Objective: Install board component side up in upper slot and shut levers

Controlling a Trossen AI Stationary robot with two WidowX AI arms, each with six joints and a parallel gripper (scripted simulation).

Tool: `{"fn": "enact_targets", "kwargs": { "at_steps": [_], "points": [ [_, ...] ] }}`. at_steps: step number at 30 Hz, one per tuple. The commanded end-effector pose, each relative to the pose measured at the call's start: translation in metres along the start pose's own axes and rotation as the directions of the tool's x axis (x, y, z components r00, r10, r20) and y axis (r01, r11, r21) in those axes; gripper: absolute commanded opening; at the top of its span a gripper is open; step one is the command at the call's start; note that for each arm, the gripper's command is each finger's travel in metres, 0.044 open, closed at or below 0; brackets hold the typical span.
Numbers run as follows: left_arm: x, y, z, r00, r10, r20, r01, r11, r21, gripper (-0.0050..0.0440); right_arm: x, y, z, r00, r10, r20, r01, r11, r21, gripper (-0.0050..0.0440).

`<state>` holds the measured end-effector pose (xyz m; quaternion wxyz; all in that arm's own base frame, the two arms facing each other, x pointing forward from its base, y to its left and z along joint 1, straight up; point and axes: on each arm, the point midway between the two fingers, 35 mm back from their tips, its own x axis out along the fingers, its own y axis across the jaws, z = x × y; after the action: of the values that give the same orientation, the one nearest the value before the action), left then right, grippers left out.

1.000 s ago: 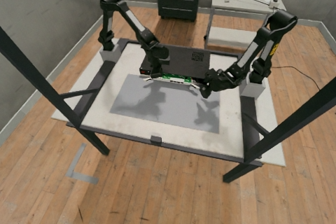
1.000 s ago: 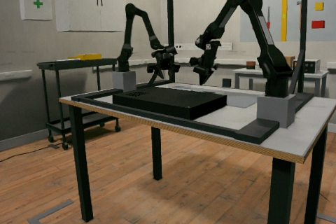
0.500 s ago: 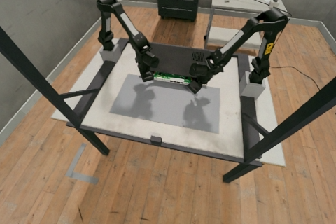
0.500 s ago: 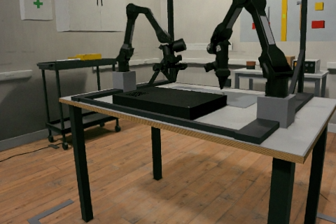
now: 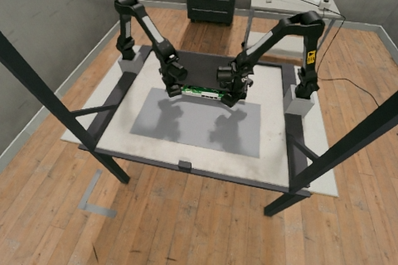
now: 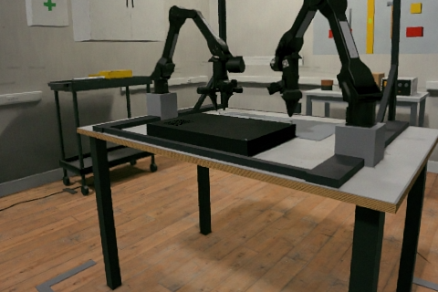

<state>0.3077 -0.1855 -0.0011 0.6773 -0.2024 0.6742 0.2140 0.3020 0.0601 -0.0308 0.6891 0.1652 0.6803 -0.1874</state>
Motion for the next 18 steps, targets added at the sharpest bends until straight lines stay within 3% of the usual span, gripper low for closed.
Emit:
{"fn": "enact_targets", "kwargs": {
  "at_steps": [1,4,8,15,18],
  "points": [
    [-0.003,-0.001,0.000,1.000,-0.008,0.002,0.008,1.000,-0.005,0.0150,-0.006,0.008,0.010,0.999,0.033,0.005,-0.033,0.999,-0.009,0.0150],
    [-0.010,-0.005,0.002,1.000,-0.029,0.013,0.029,1.000,-0.004,0.0150,0.007,0.004,0.004,1.000,0.021,-0.010,-0.021,1.000,-0.009,0.0150],
    [0.012,0.000,-0.001,1.000,-0.008,0.002,0.008,1.000,-0.005,0.0150,0.014,0.004,0.004,1.000,0.019,-0.008,-0.019,1.000,-0.011,0.0135],
    [0.022,0.000,-0.001,1.000,-0.008,0.002,0.008,1.000,-0.004,0.0136,0.016,0.011,0.012,0.999,0.032,0.007,-0.031,0.999,-0.010,0.0108],
    [0.024,0.000,-0.001,1.000,-0.009,0.003,0.009,1.000,-0.004,0.0121,0.014,0.009,0.010,0.999,0.031,0.009,-0.031,0.999,-0.008,0.0067]
  ]
}}
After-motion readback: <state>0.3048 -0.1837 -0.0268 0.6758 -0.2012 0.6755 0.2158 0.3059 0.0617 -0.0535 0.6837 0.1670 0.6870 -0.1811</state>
